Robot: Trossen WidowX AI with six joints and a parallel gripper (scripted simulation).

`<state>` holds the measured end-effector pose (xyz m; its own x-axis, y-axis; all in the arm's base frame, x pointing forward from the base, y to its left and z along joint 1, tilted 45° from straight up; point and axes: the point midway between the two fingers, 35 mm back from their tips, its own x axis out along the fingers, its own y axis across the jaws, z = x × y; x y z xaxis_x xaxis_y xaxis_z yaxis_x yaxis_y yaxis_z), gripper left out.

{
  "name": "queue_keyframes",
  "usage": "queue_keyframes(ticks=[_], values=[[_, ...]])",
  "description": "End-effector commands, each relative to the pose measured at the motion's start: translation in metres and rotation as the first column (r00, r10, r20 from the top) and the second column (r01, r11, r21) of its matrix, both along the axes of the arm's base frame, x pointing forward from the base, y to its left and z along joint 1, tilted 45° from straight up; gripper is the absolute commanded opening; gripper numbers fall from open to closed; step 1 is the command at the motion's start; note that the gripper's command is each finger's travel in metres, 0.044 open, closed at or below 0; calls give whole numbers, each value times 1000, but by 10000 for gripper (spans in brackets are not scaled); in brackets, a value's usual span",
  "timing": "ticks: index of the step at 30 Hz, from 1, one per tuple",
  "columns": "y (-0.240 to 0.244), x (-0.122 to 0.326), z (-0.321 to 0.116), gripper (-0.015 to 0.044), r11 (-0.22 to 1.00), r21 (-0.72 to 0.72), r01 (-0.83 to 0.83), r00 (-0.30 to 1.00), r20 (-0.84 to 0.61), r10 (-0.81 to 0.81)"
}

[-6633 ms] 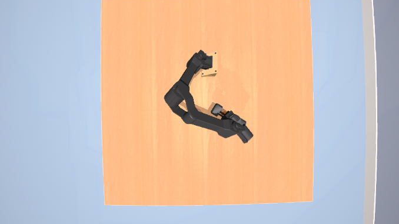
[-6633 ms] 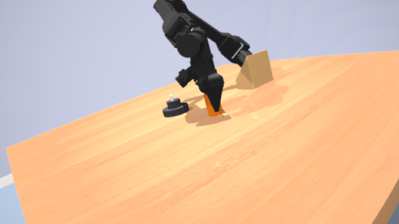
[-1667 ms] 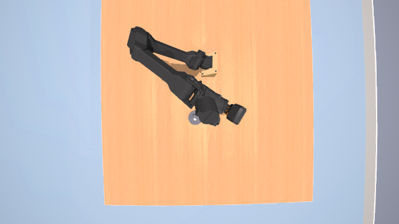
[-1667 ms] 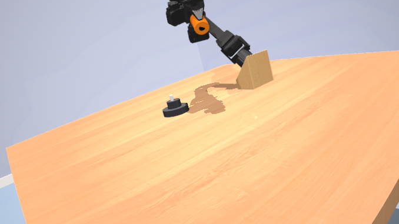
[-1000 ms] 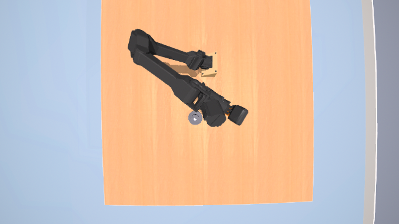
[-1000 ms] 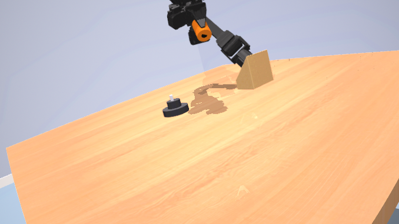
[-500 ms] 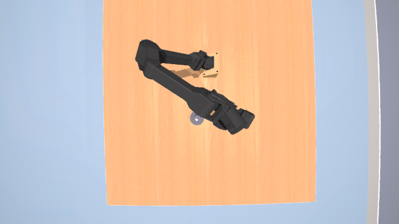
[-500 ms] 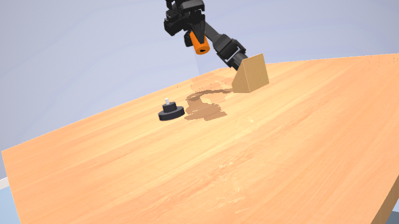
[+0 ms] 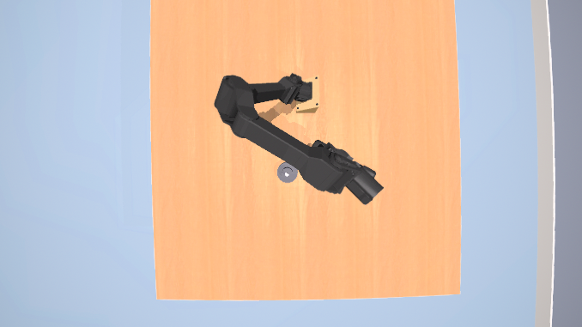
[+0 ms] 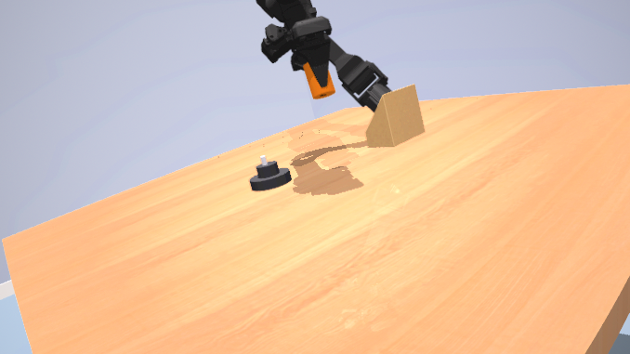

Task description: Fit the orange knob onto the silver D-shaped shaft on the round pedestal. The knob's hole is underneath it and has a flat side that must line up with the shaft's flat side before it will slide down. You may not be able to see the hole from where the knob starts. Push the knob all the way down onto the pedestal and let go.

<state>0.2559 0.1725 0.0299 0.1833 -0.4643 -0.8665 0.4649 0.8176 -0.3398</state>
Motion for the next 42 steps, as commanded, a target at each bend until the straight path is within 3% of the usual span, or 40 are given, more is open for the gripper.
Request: queue_keyframes(ticks=[1,12,42], values=[[0,4,-3,0,998,-59,32,999,-13,-33],[-8,8,-18,0,967,-238,91,992,-62,-109],[-98,24,-120,0,955,-276,108,990,-62,-130]])
